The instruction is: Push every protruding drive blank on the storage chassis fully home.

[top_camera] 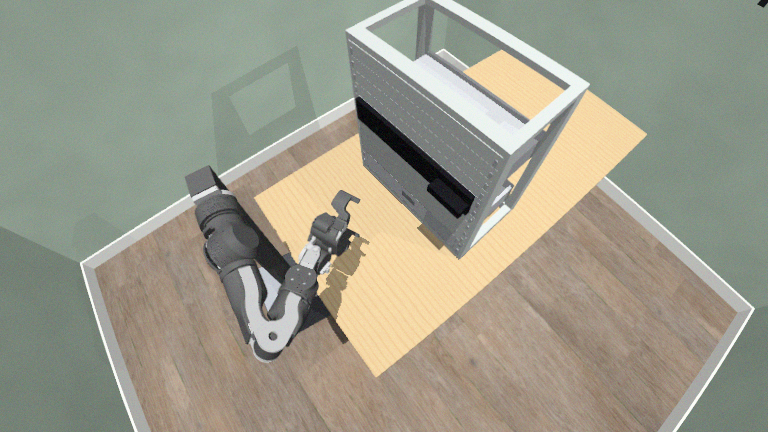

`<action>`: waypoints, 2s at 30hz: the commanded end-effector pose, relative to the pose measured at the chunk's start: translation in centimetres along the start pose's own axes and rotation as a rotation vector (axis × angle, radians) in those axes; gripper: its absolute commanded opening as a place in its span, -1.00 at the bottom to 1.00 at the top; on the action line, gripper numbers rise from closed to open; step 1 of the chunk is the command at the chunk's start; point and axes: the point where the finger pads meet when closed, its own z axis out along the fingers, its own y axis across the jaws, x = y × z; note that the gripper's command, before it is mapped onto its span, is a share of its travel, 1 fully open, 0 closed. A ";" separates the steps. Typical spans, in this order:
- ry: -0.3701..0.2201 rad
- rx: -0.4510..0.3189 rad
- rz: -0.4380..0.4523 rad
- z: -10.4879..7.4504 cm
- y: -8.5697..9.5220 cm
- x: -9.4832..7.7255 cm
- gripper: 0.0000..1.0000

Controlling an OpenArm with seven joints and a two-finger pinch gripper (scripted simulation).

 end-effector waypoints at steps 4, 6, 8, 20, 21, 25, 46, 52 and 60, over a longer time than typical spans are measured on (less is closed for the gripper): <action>-0.088 -0.061 0.030 -1.2 0.7 -1.9 1.00; -0.127 -0.082 0.035 -1.9 0.9 -2.8 1.00; -0.164 -0.100 0.039 -2.5 1.1 -3.6 1.00; -0.294 -0.158 0.040 -5.1 1.8 -6.3 1.00; -0.302 -0.161 0.040 -5.2 1.8 -6.5 1.00; -0.326 -0.171 0.037 -5.8 1.9 -6.9 1.00; -0.344 -0.178 0.036 -6.2 2.0 -7.3 1.00; -0.344 -0.178 0.036 -6.2 2.0 -7.3 1.00; -0.344 -0.178 0.036 -6.2 2.0 -7.3 1.00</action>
